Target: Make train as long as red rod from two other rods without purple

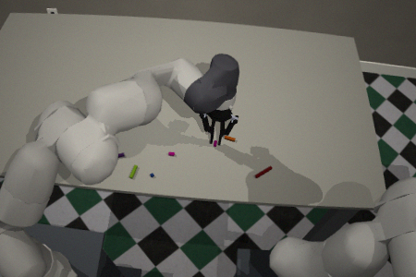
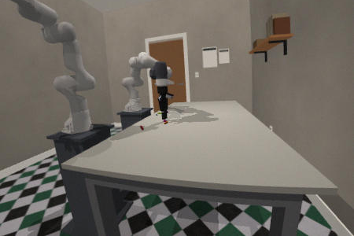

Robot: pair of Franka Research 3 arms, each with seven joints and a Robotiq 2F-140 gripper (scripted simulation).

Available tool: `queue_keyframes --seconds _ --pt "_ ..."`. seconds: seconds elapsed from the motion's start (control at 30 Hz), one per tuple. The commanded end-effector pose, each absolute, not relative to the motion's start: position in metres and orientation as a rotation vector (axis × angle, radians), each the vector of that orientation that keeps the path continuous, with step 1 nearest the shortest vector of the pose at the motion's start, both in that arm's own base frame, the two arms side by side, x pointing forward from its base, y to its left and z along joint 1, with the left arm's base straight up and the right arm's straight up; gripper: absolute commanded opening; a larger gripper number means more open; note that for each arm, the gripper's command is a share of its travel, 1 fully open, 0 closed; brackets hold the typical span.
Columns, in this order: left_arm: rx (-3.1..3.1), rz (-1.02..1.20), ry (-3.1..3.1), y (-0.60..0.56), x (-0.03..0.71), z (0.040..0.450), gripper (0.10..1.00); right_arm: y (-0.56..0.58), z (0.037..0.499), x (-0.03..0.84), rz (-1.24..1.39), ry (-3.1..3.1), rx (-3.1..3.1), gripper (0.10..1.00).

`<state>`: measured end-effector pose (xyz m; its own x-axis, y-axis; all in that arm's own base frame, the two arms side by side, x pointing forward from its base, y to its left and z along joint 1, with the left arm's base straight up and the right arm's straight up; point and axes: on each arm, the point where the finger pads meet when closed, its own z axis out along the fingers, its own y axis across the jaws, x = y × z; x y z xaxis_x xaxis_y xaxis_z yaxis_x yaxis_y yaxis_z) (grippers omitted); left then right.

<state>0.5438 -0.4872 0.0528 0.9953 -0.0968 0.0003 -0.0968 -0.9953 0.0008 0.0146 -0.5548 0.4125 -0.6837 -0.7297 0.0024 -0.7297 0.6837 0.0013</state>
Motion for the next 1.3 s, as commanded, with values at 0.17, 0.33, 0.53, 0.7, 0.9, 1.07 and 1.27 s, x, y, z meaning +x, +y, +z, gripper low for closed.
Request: queue_keyframes --seconds 0.17,0.33,0.53,0.7,0.9,1.07,1.27 --pt "3.138 0.0 -0.141 -0.487 0.544 0.051 0.231 -0.554 0.413 0.015 0.0 -2.886 1.241 1.0" --pt "3.138 0.0 -0.141 -0.487 0.544 0.05 0.231 -0.554 0.413 0.015 0.0 -2.886 1.241 1.0" --pt "3.138 0.0 -0.141 -0.487 0.544 0.045 0.231 -0.554 0.413 0.015 0.0 -2.886 1.241 1.0" --pt "3.138 0.0 -0.141 -0.487 0.544 0.04 0.231 -0.554 0.413 0.015 0.0 -2.886 1.241 1.0" --pt "3.138 0.0 -0.141 -0.487 0.544 0.037 0.231 -0.554 0.413 0.015 0.0 -2.886 1.241 1.0" --pt "3.138 0.0 -0.141 -0.487 0.544 0.034 0.231 -0.554 0.413 0.015 0.0 -2.886 1.241 1.0" --pt "3.138 0.0 -0.141 -0.487 0.544 0.034 0.231 -0.554 0.413 0.015 0.0 -2.886 1.241 1.0"
